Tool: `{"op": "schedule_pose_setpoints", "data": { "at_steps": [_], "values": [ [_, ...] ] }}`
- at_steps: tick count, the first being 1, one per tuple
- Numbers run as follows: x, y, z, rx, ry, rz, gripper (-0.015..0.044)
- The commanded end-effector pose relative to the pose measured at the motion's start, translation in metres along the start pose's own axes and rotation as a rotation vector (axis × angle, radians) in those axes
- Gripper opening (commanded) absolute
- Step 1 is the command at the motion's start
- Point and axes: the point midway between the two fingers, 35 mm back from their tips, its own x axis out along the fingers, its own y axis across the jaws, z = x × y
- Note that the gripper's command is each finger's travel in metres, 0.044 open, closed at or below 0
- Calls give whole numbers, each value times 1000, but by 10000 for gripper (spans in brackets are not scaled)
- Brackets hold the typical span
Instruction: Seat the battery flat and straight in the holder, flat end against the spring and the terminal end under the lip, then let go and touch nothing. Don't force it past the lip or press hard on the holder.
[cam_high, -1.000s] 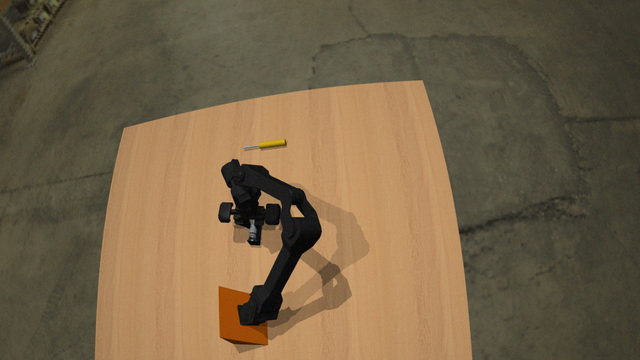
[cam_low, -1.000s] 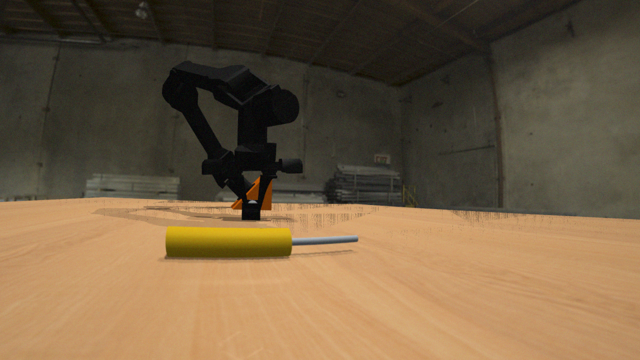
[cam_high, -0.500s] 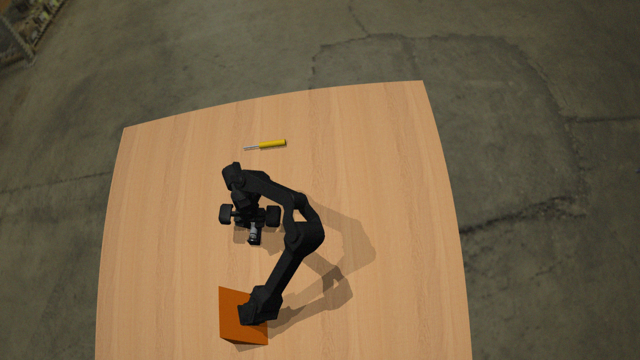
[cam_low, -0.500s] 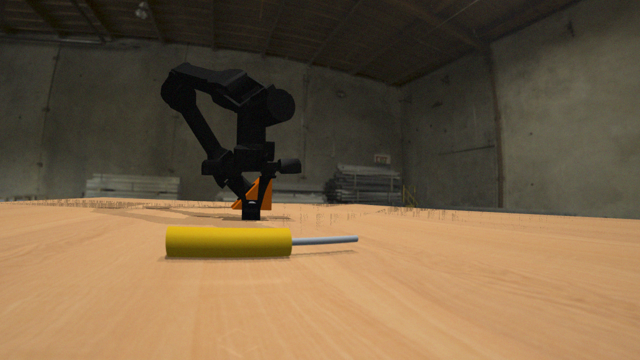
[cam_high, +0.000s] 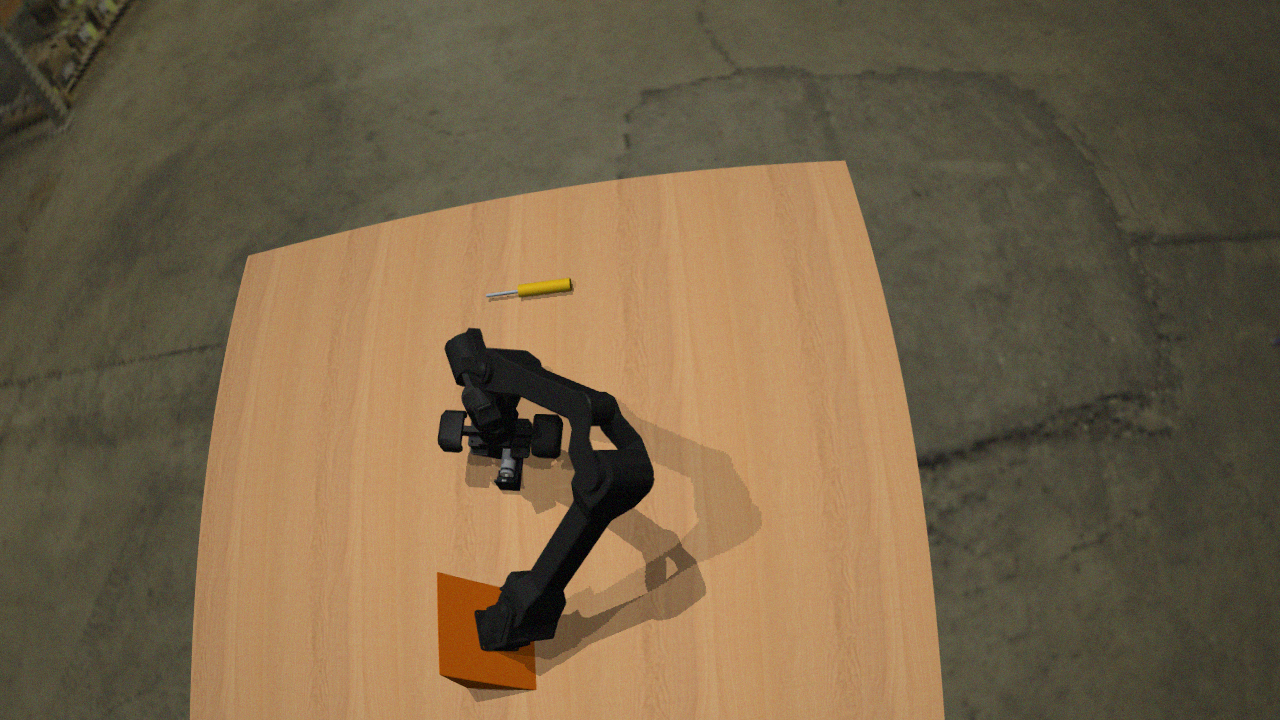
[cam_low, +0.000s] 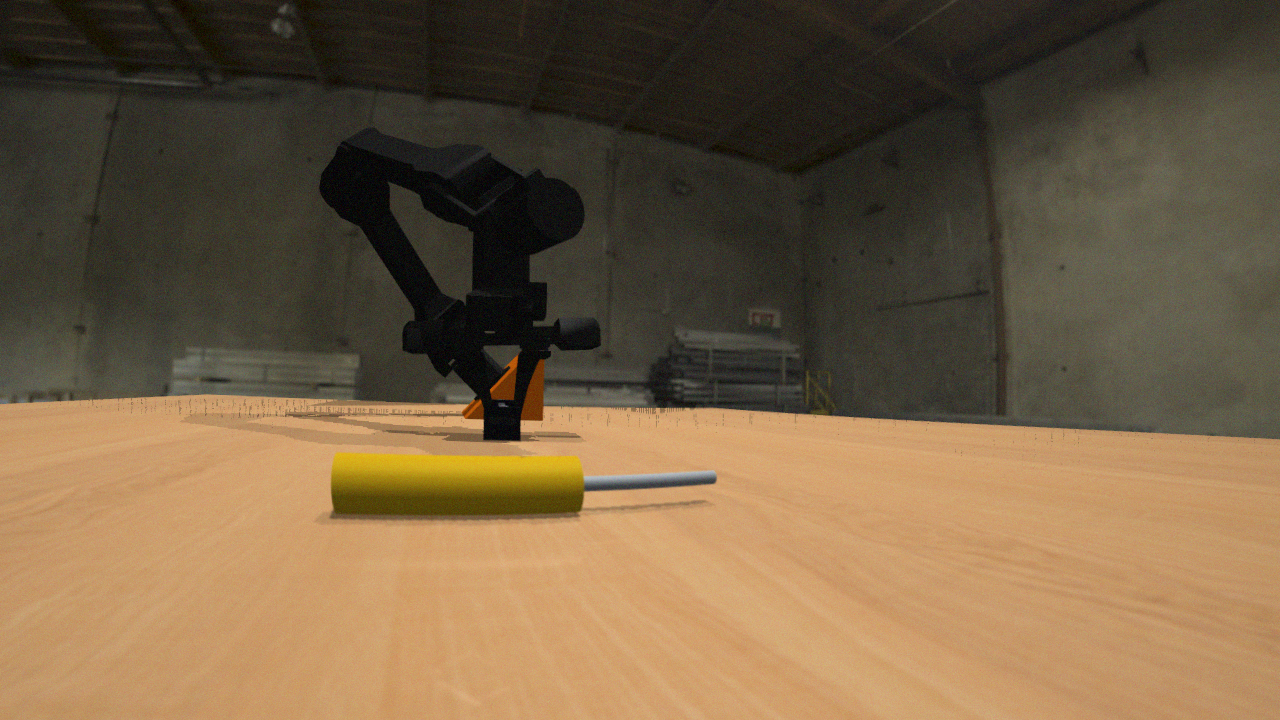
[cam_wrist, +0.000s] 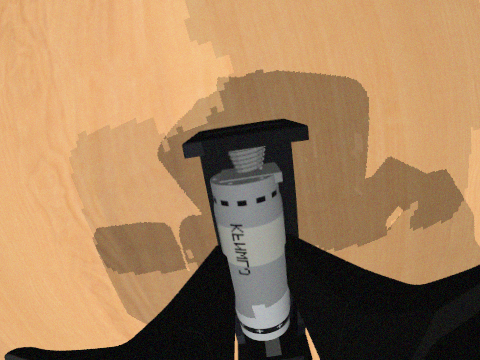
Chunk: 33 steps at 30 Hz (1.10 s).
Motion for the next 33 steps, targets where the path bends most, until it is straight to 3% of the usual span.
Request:
{"op": "schedule_pose_setpoints", "data": {
  "at_steps": [1, 31, 33],
  "values": [
    [0, -2, -3, -1, -7, -3, 72],
    [0, -2, -13, -1, -24, 1, 72],
    [0, -2, -13, -1, -24, 1, 124]
  ]
}}
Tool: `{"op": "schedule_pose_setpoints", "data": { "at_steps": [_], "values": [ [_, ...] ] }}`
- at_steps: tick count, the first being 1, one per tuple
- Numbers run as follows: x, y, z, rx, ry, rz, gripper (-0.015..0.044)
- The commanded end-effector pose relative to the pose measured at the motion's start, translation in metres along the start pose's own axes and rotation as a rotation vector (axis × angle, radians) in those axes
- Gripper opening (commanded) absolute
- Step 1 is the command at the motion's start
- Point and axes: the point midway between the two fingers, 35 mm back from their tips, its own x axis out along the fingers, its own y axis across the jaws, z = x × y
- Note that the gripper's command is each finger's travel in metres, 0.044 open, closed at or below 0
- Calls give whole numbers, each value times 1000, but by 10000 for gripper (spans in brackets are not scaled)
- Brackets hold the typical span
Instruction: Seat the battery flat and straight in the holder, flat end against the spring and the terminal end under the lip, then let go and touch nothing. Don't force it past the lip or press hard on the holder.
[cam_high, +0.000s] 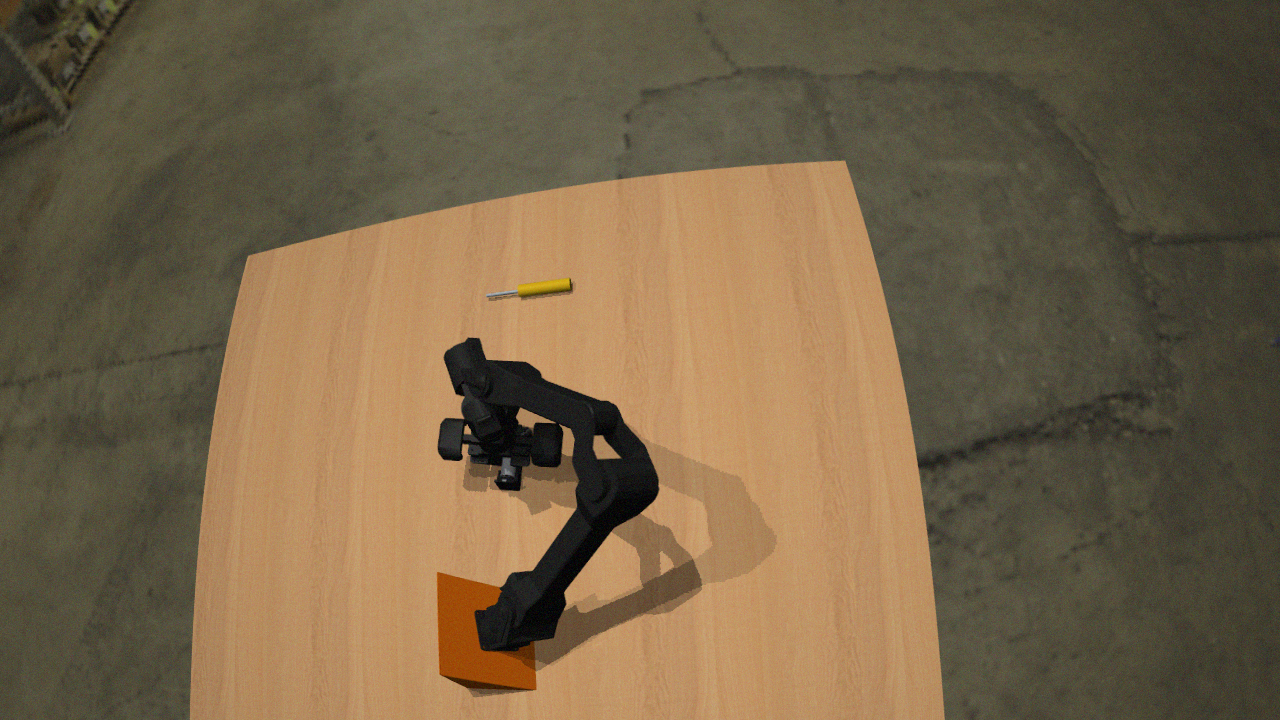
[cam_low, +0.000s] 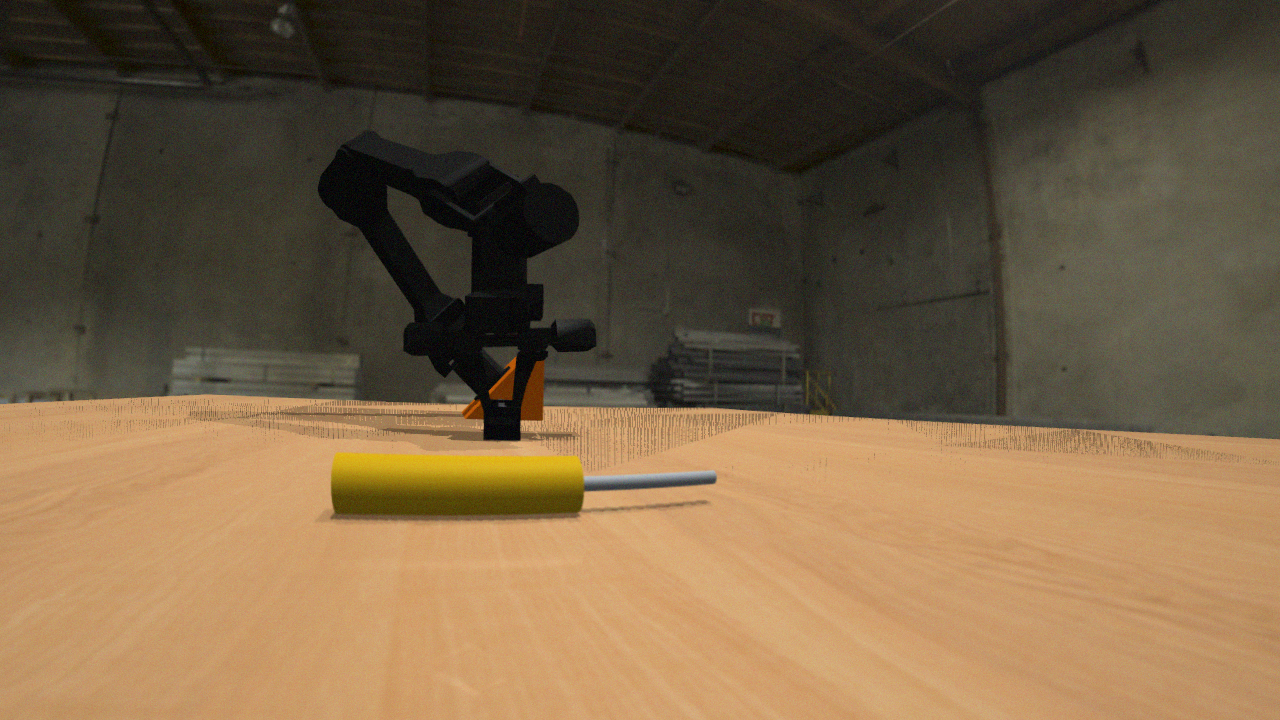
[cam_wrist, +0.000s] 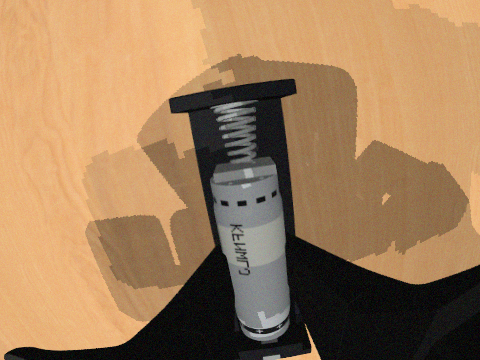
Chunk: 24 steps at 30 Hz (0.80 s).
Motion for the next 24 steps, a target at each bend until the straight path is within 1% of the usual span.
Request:
{"op": "schedule_pose_setpoints", "data": {
  "at_steps": [1, 2, 15, 16, 18, 24],
  "values": [
    [0, -1, -1, -2, 1, -1, 150],
    [0, -1, -1, -2, 1, -1, 174],
    [-15, 1, 0, 0, 1, 1, 174],
    [-13, 1, 0, -9, -1, -5, 200],
    [-22, 3, 1, -8, -1, -2, 253],
    [-68, 6, 3, -3, 1, 4, 410]
  ]
}}
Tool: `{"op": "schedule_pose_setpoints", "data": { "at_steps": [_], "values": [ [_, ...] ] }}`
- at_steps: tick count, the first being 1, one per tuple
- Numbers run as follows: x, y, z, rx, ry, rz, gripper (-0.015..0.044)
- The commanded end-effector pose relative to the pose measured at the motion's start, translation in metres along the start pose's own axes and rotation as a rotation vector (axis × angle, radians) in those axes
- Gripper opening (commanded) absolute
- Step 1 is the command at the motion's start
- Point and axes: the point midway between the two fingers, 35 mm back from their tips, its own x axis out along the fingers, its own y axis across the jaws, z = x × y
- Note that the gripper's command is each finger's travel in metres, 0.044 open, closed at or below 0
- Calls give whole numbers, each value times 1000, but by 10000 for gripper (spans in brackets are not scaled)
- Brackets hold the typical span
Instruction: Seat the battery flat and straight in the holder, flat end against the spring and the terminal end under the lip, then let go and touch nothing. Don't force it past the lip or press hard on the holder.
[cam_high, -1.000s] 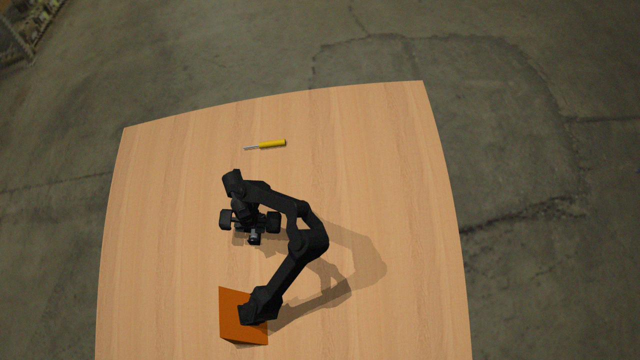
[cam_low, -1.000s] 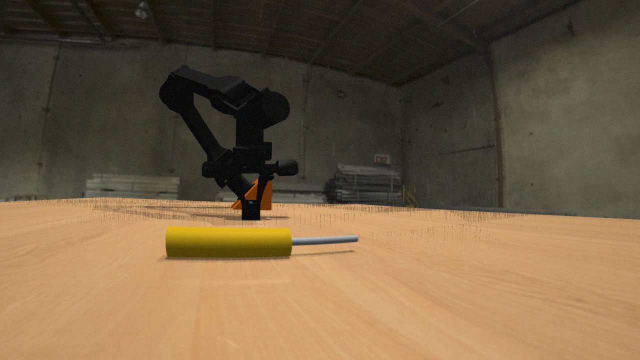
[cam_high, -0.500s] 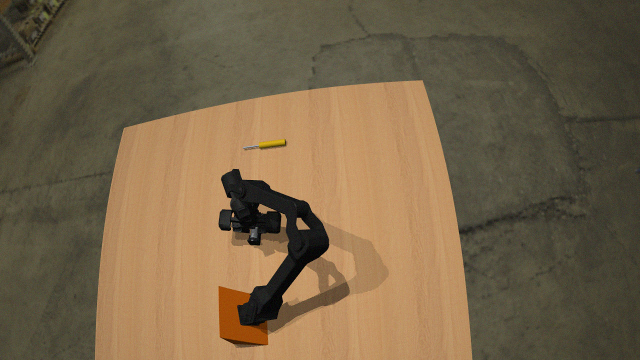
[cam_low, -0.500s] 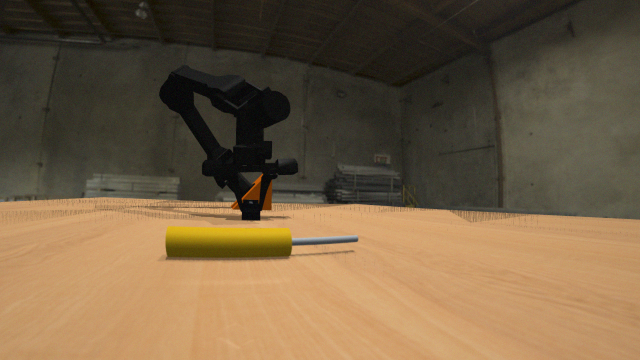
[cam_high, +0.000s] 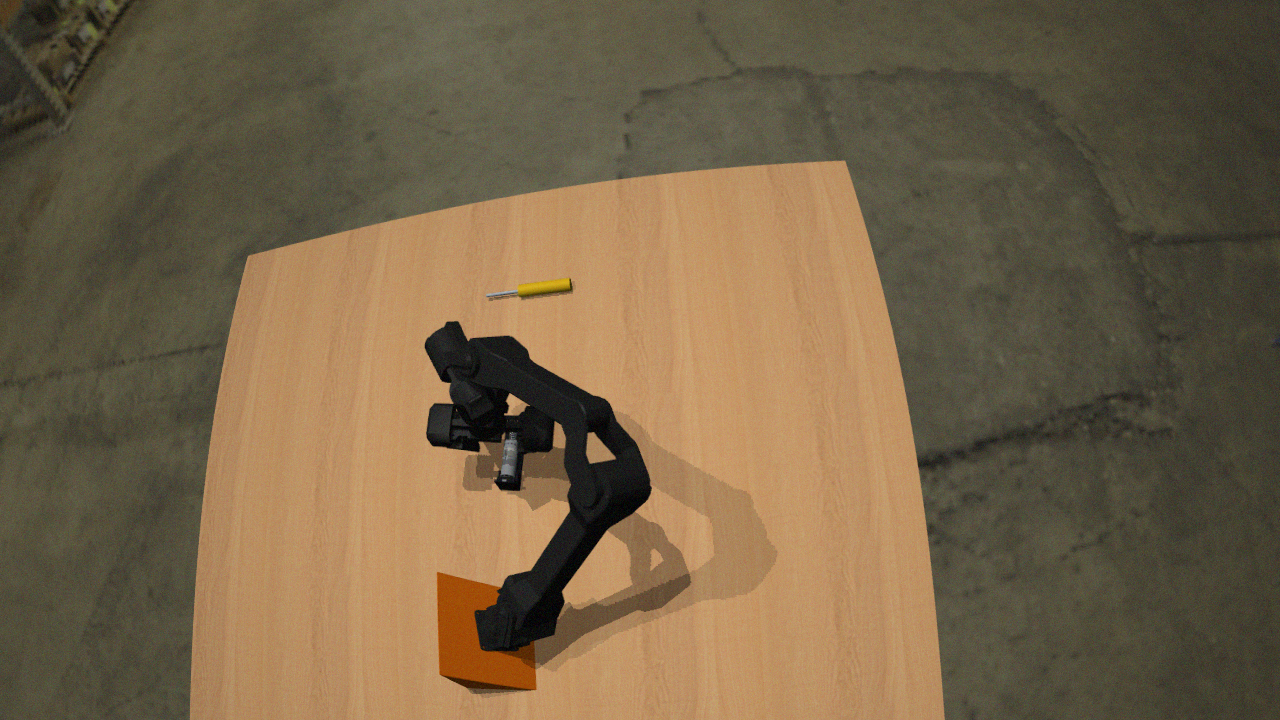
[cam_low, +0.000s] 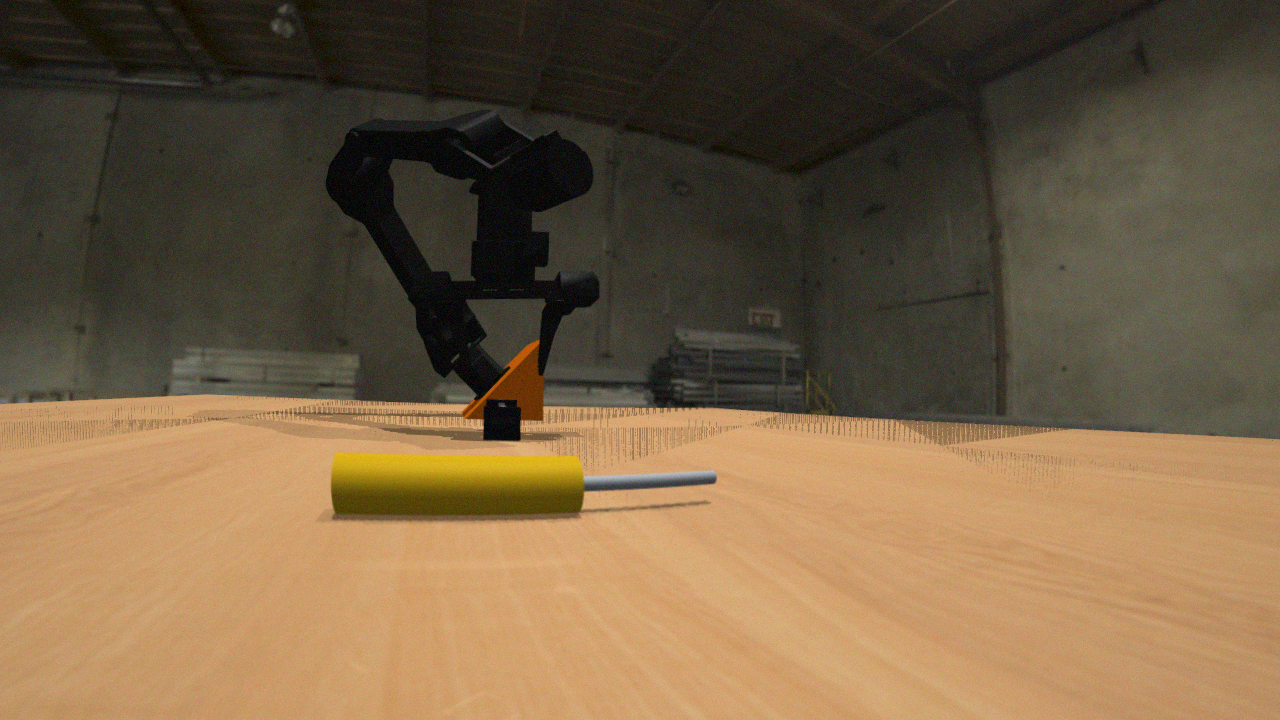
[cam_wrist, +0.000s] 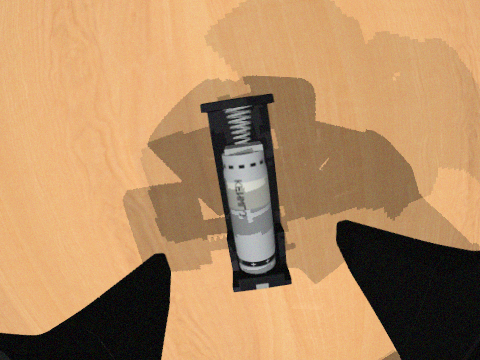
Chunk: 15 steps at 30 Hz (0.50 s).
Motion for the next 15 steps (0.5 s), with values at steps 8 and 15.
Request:
{"op": "schedule_pose_setpoints", "data": {
  "at_steps": [8, 15],
  "values": [
    [-39, 3, 1, 10, 0, 7, 440],
    [-39, 3, 1, 10, 0, 7, 440]
  ]
}}
